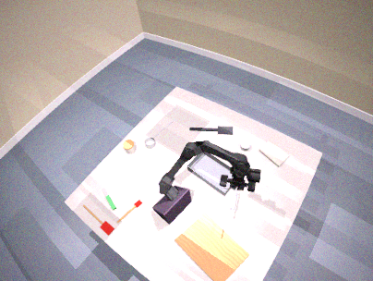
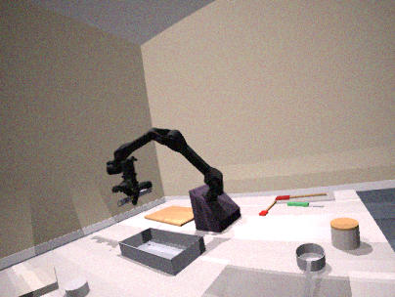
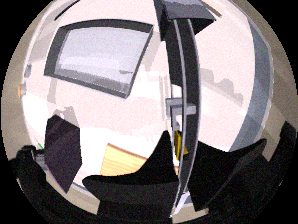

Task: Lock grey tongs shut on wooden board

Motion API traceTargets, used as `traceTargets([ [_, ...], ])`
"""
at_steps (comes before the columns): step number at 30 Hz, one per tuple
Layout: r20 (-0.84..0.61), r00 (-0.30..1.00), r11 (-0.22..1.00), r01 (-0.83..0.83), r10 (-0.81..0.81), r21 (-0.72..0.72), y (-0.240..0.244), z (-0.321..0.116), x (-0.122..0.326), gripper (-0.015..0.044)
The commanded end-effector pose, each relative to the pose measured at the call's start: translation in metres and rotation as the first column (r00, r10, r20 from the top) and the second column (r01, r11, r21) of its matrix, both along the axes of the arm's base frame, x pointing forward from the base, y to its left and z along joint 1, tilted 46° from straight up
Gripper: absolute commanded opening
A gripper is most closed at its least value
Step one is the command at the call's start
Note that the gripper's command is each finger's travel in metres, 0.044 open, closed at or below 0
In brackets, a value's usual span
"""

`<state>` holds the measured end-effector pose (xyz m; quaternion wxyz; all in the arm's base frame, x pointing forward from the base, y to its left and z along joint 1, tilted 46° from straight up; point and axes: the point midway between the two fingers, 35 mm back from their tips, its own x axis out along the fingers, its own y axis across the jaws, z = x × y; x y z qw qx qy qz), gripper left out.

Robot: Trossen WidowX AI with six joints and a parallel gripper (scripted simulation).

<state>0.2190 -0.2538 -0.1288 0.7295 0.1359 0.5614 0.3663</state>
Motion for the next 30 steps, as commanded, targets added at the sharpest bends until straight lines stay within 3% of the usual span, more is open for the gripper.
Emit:
traceTargets([
  [1, 0.06, 0.996, 0.998, -0.062, 0.063, -0.019, -0.012, -0.013, -0.02, -0.015],
  [10, 0.192, 0.96, 0.979, -0.198, 0.203, -0.042, -0.023, -0.039, -0.06, -0.015],
  [18, 0.191, 0.961, 0.98, -0.197, 0.201, -0.041, -0.023, -0.04, -0.062, -0.015],
  [30, -0.077, 0.994, 0.997, 0.082, -0.081, 0.005, -0.03, -0.042, -0.081, -0.015],
])
